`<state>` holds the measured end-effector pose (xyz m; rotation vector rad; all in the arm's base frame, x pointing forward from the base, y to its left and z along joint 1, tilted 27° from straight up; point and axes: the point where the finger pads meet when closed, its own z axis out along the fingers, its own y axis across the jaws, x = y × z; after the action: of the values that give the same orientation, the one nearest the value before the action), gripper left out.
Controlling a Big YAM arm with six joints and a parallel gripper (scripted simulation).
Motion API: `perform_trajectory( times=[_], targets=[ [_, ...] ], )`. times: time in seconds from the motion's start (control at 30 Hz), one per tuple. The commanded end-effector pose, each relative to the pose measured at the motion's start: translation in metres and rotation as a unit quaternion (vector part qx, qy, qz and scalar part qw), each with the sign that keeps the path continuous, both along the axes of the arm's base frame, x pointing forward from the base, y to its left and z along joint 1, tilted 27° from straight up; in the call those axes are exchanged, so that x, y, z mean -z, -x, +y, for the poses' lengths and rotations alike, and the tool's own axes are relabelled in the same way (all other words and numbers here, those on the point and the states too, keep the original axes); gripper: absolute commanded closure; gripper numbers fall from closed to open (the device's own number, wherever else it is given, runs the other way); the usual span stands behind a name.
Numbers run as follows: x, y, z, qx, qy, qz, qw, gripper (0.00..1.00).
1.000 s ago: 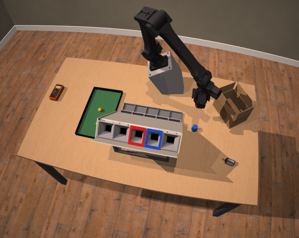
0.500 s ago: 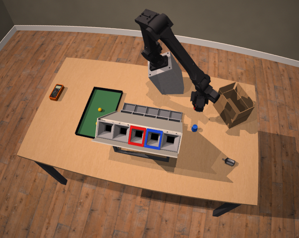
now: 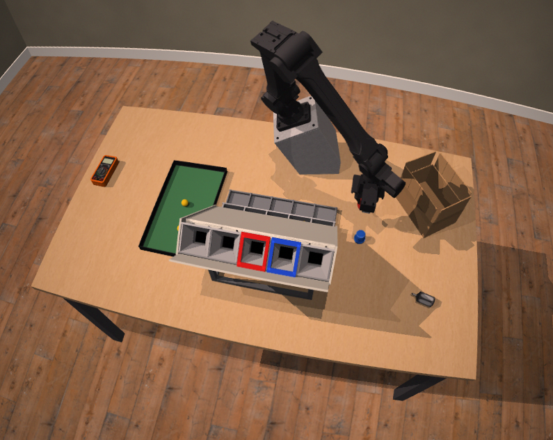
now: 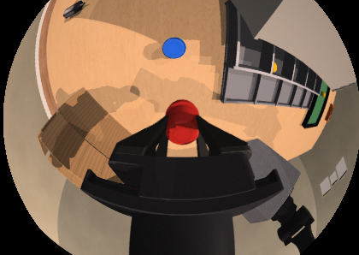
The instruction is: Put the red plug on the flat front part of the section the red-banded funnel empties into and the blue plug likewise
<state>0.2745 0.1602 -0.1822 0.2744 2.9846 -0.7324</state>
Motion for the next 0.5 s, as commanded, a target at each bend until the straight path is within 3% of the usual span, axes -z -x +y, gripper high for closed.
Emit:
perform_trajectory(
  times=[0.0,0.03,0.47],
  targets=[
    [-0.009,-0.010,0.003,-0.004,-0.013,-0.012,1.000,1.00],
    [-0.009,-0.004,0.010,-0.019,-0.013,-0.012,1.000,1.00],
    [-0.039,0.004,-0.059,-0.004,-0.011,-0.013,1.000,1.00]
  ],
)
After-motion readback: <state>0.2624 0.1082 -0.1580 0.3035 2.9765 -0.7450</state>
